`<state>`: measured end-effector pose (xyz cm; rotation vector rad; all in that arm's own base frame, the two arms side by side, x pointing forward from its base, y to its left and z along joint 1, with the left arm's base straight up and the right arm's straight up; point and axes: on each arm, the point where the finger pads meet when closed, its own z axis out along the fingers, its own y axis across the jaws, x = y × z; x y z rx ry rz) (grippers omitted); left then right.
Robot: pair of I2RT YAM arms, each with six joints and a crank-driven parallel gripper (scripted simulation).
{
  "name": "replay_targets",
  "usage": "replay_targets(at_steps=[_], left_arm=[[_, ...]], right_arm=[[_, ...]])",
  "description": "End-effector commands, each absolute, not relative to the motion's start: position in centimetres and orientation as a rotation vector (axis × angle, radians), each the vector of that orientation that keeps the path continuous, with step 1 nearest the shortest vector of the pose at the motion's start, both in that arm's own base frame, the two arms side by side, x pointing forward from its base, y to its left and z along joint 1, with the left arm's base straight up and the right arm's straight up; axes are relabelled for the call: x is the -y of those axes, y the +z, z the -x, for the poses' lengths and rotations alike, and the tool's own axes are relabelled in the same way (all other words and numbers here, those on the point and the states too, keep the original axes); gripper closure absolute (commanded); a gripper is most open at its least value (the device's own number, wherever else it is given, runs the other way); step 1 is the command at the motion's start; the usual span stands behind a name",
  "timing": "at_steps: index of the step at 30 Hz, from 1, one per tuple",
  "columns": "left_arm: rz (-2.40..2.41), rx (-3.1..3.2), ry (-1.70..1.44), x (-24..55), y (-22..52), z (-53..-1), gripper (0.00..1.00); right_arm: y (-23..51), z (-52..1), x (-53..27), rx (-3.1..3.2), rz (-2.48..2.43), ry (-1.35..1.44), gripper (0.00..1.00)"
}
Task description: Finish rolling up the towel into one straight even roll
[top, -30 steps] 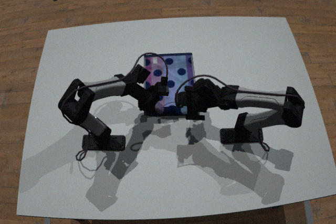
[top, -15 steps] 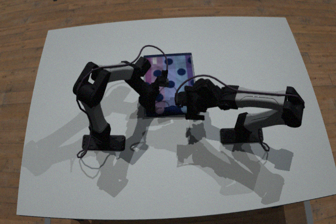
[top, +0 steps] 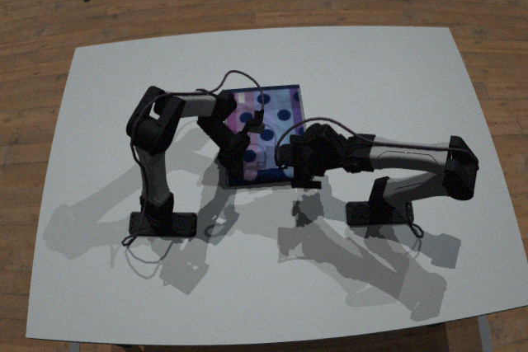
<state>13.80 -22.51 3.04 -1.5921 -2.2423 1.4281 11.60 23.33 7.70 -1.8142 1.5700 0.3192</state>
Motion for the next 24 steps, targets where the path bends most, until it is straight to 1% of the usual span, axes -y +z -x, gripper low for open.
replay_targets(at_steps=[1,6,14,24], left_arm=[[1.578,2.213,1.443,22.5,3.1,-13.5,0.89],[1.578,2.213,1.443,22.5,2.2,-13.5,0.89],[1.578,2.213,1.443,22.5,2.2,-13.5,0.89],[1.578,2.213,1.443,22.5,2.2,-13.5,0.89]], right_arm=[[7.3,-11.8,-23.3,-1.554,1.829,0.333,0.02],[7.5,-12.9,-22.7,-1.500,1.880,0.362,0.02],[6.6,-12.9,-22.7,-1.497,1.882,0.363,0.02],[3.0,-12.7,-22.7,-1.496,1.884,0.364,0.02]])
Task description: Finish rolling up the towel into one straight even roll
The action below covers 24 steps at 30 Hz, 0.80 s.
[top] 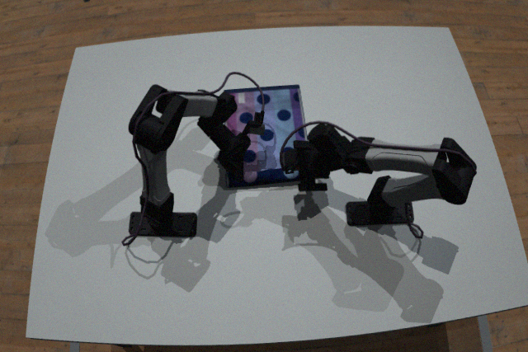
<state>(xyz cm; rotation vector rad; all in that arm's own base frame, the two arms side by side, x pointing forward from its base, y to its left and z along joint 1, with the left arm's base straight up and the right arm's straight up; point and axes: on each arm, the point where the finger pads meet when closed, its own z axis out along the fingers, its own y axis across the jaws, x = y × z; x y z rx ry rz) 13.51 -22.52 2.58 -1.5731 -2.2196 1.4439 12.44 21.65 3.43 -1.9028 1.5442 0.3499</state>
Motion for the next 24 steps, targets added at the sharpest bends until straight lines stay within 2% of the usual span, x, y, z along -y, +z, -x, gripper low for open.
replay_targets(at_steps=[1,8,22,24], left_arm=[[1.578,2.213,1.443,22.48,2.20,-13.54,0.89],[1.578,2.213,1.443,22.48,2.20,-13.54,0.89],[1.578,2.213,1.443,22.48,2.20,-13.54,0.89],[1.578,2.213,1.443,22.48,2.20,-13.54,0.89]], right_arm=[[2.83,-12.68,-22.75,-1.496,1.884,0.364,0.02],[2.83,-12.85,-23.49,-1.496,1.884,0.364,0.02],[2.45,-12.85,-23.49,-1.496,1.884,0.364,0.62],[2.45,-12.85,-23.49,-1.496,1.884,0.364,0.62]])
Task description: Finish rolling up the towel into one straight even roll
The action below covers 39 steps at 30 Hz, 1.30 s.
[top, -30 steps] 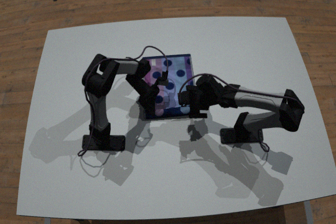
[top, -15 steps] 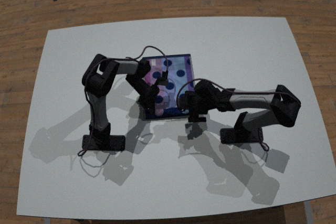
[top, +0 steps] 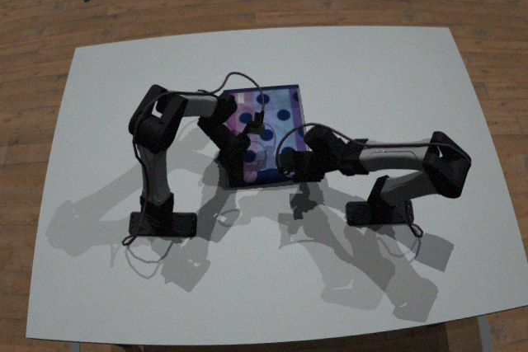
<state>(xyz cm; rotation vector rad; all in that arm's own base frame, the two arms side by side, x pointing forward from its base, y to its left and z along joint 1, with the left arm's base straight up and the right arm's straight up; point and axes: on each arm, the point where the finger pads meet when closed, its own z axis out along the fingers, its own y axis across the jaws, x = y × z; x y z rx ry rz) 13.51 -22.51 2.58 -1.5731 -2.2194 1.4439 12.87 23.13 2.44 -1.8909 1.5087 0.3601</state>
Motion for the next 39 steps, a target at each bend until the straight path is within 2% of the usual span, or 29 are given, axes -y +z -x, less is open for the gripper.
replay_targets(at_steps=[1,19,21,32,34,38,39], left_arm=[[1.578,2.213,1.443,22.5,2.2,-13.5,0.89],[1.578,2.213,1.443,22.5,2.2,-13.5,0.89],[1.578,2.213,1.443,22.5,2.2,-13.5,0.89],[1.578,2.213,1.443,22.5,3.2,-13.5,0.35],[1.578,2.213,1.443,22.5,3.2,-13.5,0.35],[1.578,2.213,1.443,22.5,3.4,-13.5,0.15],[1.578,2.213,1.443,22.4,3.4,-13.6,0.15]], right_arm=[[2.4,-12.8,-23.5,-1.496,1.884,0.364,0.66],[2.4,-12.8,-23.5,-1.496,1.884,0.364,0.83],[2.4,-12.8,-23.5,-1.496,1.884,0.364,0.88],[2.4,-12.8,-23.5,-1.496,1.884,0.364,0.88],[2.4,-12.8,-23.5,-1.496,1.884,0.364,0.88],[2.4,-12.8,-23.5,-1.496,1.884,0.364,0.88],[2.4,-12.8,-23.5,-1.497,1.884,0.365,0.88]])
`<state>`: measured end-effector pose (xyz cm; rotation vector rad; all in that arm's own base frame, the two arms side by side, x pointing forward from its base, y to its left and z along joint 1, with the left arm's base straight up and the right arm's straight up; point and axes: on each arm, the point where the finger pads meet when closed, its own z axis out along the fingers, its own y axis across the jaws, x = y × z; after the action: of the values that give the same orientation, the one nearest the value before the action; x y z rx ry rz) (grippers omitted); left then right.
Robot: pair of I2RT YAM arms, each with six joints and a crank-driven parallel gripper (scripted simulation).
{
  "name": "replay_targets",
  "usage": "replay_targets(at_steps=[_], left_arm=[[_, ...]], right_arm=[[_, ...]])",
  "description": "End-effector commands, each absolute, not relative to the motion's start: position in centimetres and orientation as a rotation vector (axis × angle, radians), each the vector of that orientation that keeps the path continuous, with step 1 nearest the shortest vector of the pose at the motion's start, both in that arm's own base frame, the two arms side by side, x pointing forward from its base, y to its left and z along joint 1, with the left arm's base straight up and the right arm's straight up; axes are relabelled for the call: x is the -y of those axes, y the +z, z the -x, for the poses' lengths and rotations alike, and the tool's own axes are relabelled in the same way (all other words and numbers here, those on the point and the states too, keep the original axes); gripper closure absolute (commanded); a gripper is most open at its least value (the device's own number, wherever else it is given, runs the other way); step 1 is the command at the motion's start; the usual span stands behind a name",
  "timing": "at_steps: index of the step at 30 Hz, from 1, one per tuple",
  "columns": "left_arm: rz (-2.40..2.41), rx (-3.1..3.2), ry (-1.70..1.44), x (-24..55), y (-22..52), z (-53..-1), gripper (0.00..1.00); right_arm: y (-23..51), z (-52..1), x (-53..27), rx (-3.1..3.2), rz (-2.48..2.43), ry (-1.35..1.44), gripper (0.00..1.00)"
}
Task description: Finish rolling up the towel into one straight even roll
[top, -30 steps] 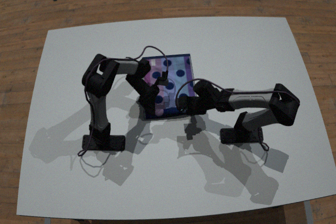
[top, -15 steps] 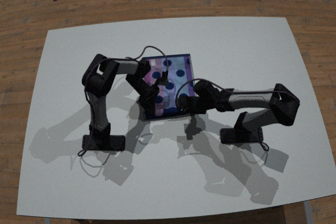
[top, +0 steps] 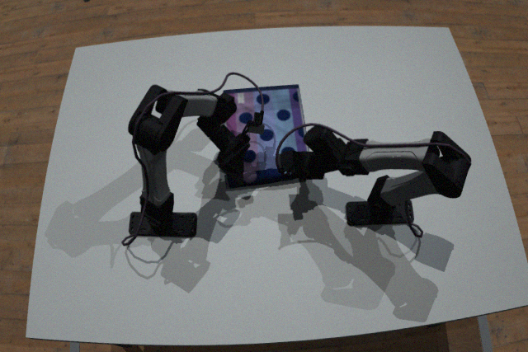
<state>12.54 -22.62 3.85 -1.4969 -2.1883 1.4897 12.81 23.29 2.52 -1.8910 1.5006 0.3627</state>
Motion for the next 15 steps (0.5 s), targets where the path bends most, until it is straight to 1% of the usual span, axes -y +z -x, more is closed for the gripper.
replay_targets(at_steps=[1,15], left_arm=[[1.578,2.213,1.443,22.3,3.5,-13.7,0.15],[1.578,2.213,1.443,18.6,6.8,-16.8,0.15]], right_arm=[[2.5,-12.8,-23.5,-1.499,1.885,0.368,0.88],[2.6,-12.8,-23.5,-1.631,1.916,0.534,0.88]])
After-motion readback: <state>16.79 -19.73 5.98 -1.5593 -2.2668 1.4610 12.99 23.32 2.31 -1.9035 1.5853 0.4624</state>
